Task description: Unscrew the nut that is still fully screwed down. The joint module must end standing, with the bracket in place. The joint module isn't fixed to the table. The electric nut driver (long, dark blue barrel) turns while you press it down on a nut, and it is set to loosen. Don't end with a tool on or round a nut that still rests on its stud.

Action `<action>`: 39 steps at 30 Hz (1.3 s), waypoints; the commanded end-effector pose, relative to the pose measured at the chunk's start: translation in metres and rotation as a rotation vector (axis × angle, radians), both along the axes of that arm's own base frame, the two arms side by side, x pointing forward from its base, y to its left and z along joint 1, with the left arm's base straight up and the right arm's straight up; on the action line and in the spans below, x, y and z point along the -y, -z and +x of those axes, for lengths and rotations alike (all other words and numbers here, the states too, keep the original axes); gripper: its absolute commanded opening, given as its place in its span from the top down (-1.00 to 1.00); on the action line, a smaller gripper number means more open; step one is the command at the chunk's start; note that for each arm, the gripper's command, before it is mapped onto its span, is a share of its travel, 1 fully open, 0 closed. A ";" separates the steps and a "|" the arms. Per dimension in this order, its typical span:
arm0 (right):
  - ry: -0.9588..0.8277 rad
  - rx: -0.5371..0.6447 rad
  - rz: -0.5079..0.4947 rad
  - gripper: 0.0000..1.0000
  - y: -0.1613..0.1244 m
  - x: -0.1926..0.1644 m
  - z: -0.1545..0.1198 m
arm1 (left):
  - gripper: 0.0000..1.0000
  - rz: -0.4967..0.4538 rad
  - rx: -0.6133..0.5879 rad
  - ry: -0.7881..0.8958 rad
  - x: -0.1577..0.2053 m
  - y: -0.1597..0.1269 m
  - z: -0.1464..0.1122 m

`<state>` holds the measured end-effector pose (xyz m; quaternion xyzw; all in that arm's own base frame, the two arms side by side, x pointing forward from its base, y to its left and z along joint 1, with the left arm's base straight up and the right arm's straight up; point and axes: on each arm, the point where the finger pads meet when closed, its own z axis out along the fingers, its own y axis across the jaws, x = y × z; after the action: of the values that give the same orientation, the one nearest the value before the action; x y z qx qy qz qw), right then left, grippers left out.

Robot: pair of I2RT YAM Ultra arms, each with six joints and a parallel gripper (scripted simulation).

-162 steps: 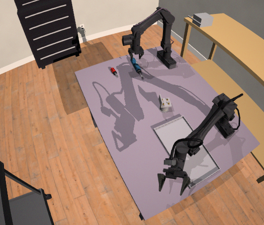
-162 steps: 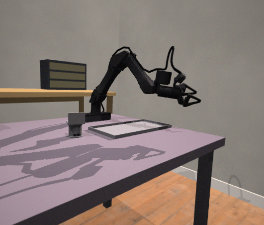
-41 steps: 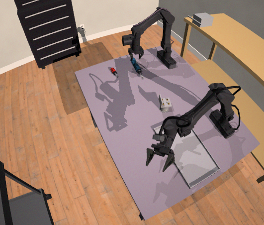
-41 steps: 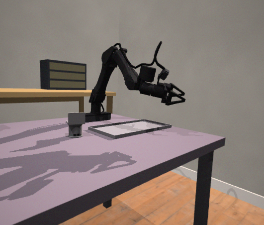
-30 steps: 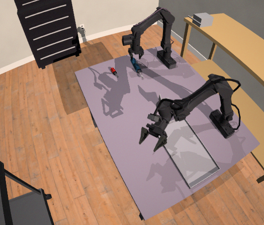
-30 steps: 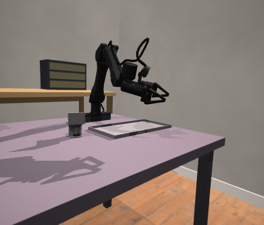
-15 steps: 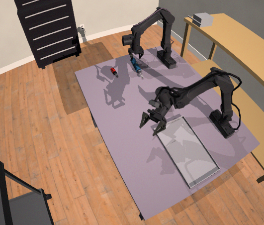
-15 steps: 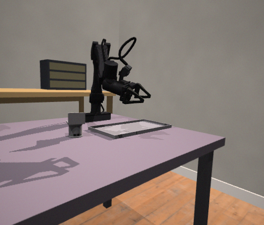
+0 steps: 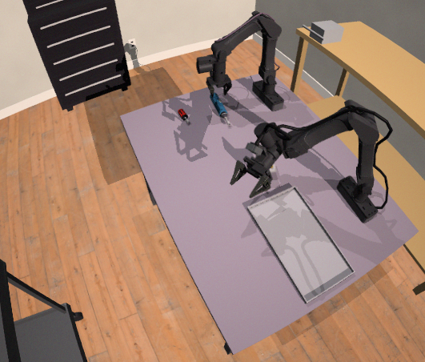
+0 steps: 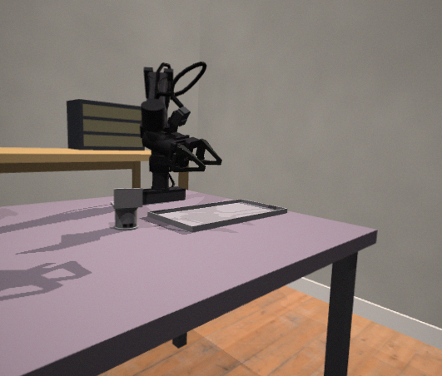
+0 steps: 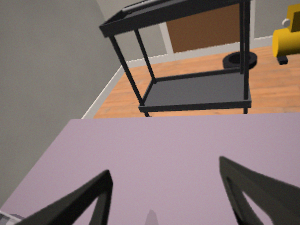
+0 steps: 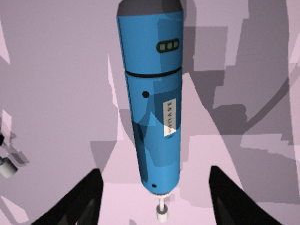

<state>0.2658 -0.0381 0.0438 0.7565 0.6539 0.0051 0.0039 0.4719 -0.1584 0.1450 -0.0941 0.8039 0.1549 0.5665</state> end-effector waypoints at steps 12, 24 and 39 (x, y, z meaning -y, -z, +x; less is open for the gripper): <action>0.000 0.007 -0.009 -0.30 -0.002 0.002 0.002 | -0.72 -0.042 -0.007 0.038 0.044 -0.002 -0.062; 0.000 0.007 -0.009 -0.30 -0.002 0.002 0.002 | -0.72 -0.059 -0.001 0.093 0.082 -0.001 -0.099; 0.000 0.007 -0.009 -0.30 -0.002 0.002 0.002 | -0.72 -0.098 0.040 0.198 0.119 -0.012 -0.172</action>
<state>0.2658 -0.0381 0.0438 0.7565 0.6539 0.0051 0.0039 0.3022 -0.2847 0.1611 -0.0348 0.8034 0.0334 0.5935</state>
